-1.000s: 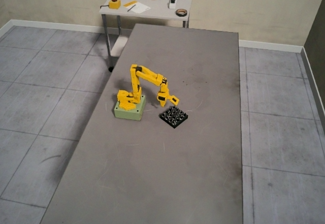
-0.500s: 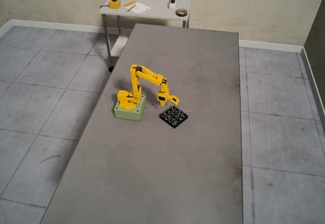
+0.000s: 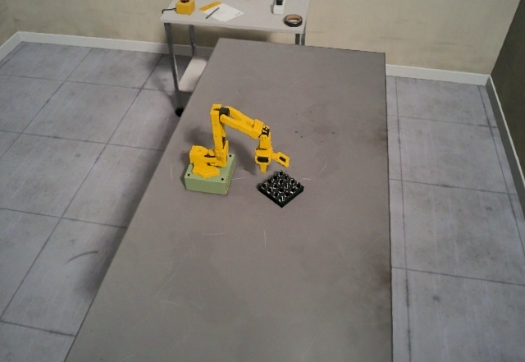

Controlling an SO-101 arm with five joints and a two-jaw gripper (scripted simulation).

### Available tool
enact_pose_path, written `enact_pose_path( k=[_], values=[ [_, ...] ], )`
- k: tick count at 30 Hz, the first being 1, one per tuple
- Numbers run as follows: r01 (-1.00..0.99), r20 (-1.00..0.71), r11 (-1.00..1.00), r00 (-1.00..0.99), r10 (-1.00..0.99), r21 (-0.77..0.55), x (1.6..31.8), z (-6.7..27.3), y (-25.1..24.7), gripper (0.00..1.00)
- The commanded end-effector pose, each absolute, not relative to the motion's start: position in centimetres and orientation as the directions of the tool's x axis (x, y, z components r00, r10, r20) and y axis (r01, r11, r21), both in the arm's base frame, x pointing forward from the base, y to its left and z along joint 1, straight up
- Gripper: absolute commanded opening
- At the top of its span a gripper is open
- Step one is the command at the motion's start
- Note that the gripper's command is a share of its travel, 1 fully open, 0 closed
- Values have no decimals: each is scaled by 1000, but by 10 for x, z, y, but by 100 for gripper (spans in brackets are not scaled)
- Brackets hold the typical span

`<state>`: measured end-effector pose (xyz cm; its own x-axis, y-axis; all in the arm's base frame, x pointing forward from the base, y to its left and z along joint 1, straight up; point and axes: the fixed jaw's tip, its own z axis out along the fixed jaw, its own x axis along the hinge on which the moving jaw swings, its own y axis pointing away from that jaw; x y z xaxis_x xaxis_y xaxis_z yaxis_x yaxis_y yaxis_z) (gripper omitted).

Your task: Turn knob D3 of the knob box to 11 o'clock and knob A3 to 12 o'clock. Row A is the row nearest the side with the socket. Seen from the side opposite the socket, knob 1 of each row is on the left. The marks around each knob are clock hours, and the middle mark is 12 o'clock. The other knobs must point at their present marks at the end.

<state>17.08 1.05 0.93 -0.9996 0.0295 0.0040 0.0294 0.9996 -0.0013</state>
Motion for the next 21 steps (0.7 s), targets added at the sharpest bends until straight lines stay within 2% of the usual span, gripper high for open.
enact_pose_path(
  k=[1,11,13,21],
  values=[
    [-55,-4,999,-999,-55,0,169,9,12,8],
    [-306,-3,952,-952,-306,-1,167,9,12,8],
    [-306,-3,952,-952,-306,-1,167,9,12,8],
    [-539,-3,842,-842,-539,-2,165,9,11,9]
  ],
)
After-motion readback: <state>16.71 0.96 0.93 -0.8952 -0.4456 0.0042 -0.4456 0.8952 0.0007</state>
